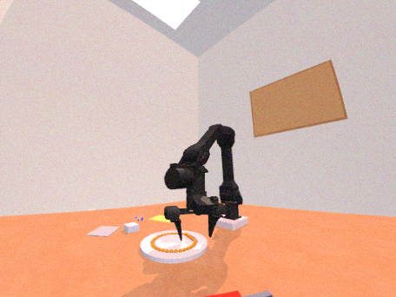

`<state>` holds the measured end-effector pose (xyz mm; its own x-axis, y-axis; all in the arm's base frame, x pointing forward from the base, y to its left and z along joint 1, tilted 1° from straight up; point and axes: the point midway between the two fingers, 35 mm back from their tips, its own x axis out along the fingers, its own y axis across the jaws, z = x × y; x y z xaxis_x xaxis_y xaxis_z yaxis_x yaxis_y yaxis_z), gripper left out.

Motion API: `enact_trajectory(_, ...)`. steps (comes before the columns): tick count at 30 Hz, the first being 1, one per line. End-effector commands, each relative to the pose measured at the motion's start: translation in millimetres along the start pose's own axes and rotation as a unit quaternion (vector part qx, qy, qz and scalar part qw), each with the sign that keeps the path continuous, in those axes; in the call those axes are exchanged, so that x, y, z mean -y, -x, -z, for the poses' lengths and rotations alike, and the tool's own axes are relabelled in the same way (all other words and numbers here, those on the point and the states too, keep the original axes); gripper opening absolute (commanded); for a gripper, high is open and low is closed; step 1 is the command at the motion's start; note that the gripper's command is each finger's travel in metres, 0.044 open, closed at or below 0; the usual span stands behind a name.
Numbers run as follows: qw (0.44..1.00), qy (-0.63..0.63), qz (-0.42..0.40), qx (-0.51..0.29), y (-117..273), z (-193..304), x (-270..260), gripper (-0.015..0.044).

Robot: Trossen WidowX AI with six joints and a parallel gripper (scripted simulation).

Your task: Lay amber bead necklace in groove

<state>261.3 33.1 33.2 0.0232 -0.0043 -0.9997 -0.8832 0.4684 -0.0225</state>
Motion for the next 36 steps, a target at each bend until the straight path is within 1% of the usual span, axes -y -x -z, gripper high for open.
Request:
enact_trajectory(1,1.0,-0.003,0.002,-0.001,2.4,0.1,0.2,0.044)
enact_trajectory(12,1.0,-0.003,0.002,-0.001,2.4,0.1,0.2,0.044)
enact_trajectory(14,1.0,0.002,0.002,-0.001,4.7,4.5,1.9,0.0387)
enact_trajectory(22,0.998,0.068,0.003,-0.003,30.5,54.1,15.9,0.0177)
enact_trajectory(24,0.997,0.074,0.002,-0.004,32.6,58.1,16.6,0.0125)
enact_trajectory(28,0.997,0.074,0.002,-0.004,31.3,58.1,16.7,0.012)
enact_trajectory(33,0.997,0.074,0.002,-0.004,16.6,58.3,16.7,0.012)
enact_trajectory(34,0.997,0.071,0.004,-0.001,25.2,55.7,17.0,0.012)
enact_trajectory(36,0.997,0.071,0.004,-0.001,24.4,55.7,17.0,0.012)
